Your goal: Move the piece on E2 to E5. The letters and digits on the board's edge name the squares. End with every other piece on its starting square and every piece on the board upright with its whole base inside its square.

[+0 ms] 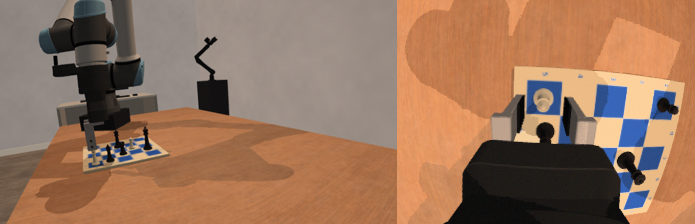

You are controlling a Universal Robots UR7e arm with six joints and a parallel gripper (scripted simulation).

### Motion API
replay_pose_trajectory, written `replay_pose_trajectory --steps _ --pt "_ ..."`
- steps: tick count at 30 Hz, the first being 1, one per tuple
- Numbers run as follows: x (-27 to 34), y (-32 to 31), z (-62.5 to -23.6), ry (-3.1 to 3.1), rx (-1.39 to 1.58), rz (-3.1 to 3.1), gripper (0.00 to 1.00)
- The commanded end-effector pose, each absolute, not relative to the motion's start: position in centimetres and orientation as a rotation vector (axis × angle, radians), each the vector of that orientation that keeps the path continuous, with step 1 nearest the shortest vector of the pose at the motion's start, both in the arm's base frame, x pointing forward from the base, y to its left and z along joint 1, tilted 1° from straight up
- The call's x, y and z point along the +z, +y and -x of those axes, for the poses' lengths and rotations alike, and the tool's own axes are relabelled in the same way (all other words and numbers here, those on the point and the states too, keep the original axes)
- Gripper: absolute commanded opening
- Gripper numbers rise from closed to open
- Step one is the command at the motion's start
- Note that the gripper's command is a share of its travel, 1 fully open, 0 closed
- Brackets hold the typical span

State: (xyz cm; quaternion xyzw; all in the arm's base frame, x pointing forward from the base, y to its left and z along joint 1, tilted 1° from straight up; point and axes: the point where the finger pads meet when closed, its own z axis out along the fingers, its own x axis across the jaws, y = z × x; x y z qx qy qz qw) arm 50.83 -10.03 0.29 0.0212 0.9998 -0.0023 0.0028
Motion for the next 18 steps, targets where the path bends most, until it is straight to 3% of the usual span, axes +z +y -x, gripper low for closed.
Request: replay_pose_trajectory --steps 1,18 --pt "1.8 -10.0 -50.9 3.133 -0.008 -0.066 0.73" --pt "6.5 -10.0 -50.8 3.133 -0.008 -0.066 0.73"
